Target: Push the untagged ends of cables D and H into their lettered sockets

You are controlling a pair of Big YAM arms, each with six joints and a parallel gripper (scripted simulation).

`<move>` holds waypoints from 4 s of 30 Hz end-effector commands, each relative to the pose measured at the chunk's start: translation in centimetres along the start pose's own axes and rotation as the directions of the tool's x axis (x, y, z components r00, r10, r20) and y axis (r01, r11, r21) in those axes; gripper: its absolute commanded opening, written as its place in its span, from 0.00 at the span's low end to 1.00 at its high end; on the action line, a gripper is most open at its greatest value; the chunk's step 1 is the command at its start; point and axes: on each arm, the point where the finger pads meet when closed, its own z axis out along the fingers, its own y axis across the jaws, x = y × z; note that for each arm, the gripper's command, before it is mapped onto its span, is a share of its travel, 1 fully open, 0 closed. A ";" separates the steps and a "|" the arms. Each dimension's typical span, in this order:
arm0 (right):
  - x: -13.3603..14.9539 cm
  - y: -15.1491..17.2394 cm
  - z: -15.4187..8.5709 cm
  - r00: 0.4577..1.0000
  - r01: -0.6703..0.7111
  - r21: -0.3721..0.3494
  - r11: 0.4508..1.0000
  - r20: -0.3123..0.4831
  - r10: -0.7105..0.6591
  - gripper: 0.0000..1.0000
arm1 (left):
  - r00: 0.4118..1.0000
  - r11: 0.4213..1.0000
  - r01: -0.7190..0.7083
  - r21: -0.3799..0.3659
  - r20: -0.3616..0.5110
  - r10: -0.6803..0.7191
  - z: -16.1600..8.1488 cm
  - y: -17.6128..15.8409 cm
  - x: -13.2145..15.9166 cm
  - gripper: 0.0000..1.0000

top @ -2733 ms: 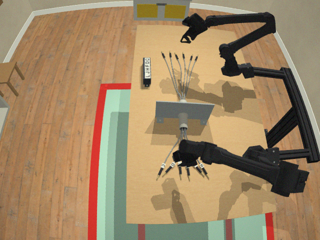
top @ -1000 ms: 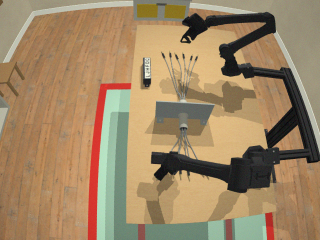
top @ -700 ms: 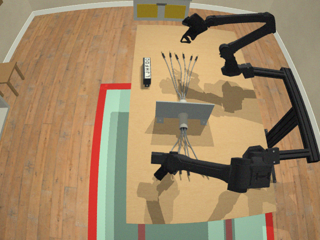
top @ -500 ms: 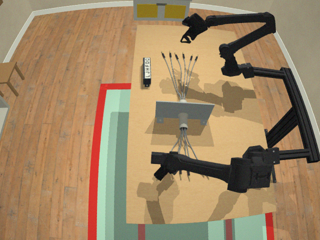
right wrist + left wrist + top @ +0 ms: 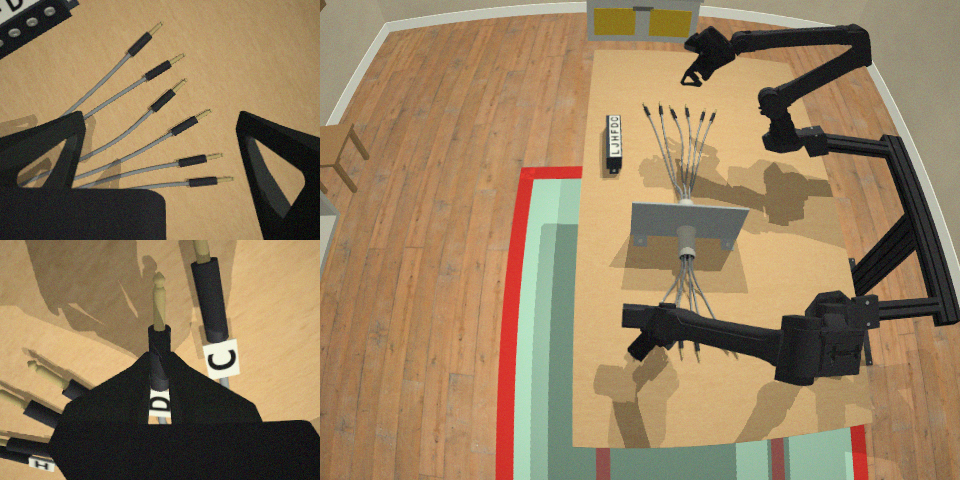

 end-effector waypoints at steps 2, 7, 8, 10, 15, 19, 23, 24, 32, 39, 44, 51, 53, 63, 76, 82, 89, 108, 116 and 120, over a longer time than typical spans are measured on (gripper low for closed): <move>-0.4 0.0 -0.1 1.000 -0.013 -0.001 1.000 0.007 0.013 1.00 | 1.000 1.000 0.005 0.009 0.006 -0.005 -0.3 -0.3 -0.3 0.05; -0.4 0.0 -0.1 1.000 -0.013 -0.001 1.000 0.007 0.013 1.00 | 0.999 0.999 0.032 0.005 0.016 -0.032 0.0 0.2 -1.2 0.05; -0.4 0.0 -0.1 1.000 -0.013 -0.001 1.000 0.007 0.013 1.00 | 0.999 0.999 0.041 0.017 0.029 -0.042 -0.5 -0.2 -2.0 0.05; -0.4 0.0 -0.1 1.000 -0.013 -0.001 1.000 0.007 0.013 1.00 | 0.998 0.999 0.045 0.024 0.038 -0.046 -0.9 -0.2 -2.5 0.05; -0.4 0.0 -0.1 1.000 -0.013 -0.001 1.000 0.007 0.013 1.00 | 0.998 0.999 0.040 0.022 0.042 -0.041 -1.0 0.2 -3.1 0.05; -0.4 0.0 -0.1 1.000 -0.013 -0.001 1.000 0.007 0.013 1.00 | 0.998 0.999 0.041 0.021 0.041 -0.042 -0.9 0.5 -3.3 0.05; -0.4 0.0 -0.1 1.000 -0.013 -0.001 1.000 0.007 0.013 1.00 | 0.999 0.999 0.034 0.014 0.034 -0.035 -0.7 1.4 -3.5 0.05; -0.4 0.0 -0.1 1.000 -0.013 -0.001 1.000 0.007 0.013 1.00 | 0.999 0.999 0.036 0.014 0.035 -0.036 -0.7 1.6 -3.7 0.05; -0.4 0.0 -0.1 1.000 -0.013 -0.001 1.000 0.007 0.013 1.00 | 0.999 0.999 0.036 0.013 0.036 -0.037 -0.8 2.9 -5.1 0.05; -0.4 0.0 -0.1 1.000 -0.013 -0.001 1.000 0.007 0.013 1.00 | 0.999 1.000 0.026 0.008 0.025 -0.026 -0.7 3.9 -5.8 0.05; -0.4 0.0 -0.1 1.000 -0.013 -0.001 1.000 0.007 0.013 1.00 | 0.999 0.999 0.031 0.012 0.033 -0.032 -0.9 4.2 -6.9 0.05; -0.4 0.0 -0.1 1.000 -0.013 -0.001 1.000 0.007 0.013 1.00 | 0.999 1.000 0.024 0.011 0.026 -0.024 -1.0 4.9 -7.6 0.05; -0.4 0.0 -0.1 1.000 -0.013 -0.001 1.000 0.007 0.013 1.00 | 0.999 1.000 0.024 0.011 0.026 -0.024 -1.0 4.9 -7.6 0.05; -0.4 0.0 -0.1 1.000 -0.013 -0.001 1.000 0.007 0.013 1.00 | 1.000 1.000 0.018 0.013 0.021 -0.018 -0.9 5.1 -7.7 0.05; -0.4 0.0 -0.1 1.000 -0.013 -0.001 1.000 0.007 0.013 1.00 | 0.999 1.000 0.021 0.018 0.025 -0.021 -1.1 5.1 -7.9 0.33; -0.4 0.0 -0.1 1.000 -0.013 -0.001 1.000 0.007 0.013 1.00 | 0.999 0.999 0.027 0.034 0.040 -0.028 -2.1 5.0 -8.8 0.35; -0.4 0.0 -0.1 1.000 -0.013 -0.001 1.000 0.007 0.013 1.00 | 0.998 0.998 0.034 0.045 0.050 -0.036 -2.9 5.0 -9.3 0.35; -0.4 0.0 -0.1 1.000 -0.013 -0.001 1.000 0.007 0.013 1.00 | 0.998 0.997 0.032 0.066 0.056 -0.036 -8.6 3.9 -8.6 1.00; -0.4 0.0 -0.1 1.000 -0.013 -0.001 1.000 0.007 0.013 1.00 | 1.000 1.000 0.011 0.000 0.000 -0.011 -5.8 4.6 -6.0 1.00; -0.4 0.0 -0.1 1.000 -0.013 -0.001 1.000 0.007 0.013 1.00 | 1.000 1.000 0.009 -0.002 -0.002 -0.009 -5.7 4.6 -5.9 1.00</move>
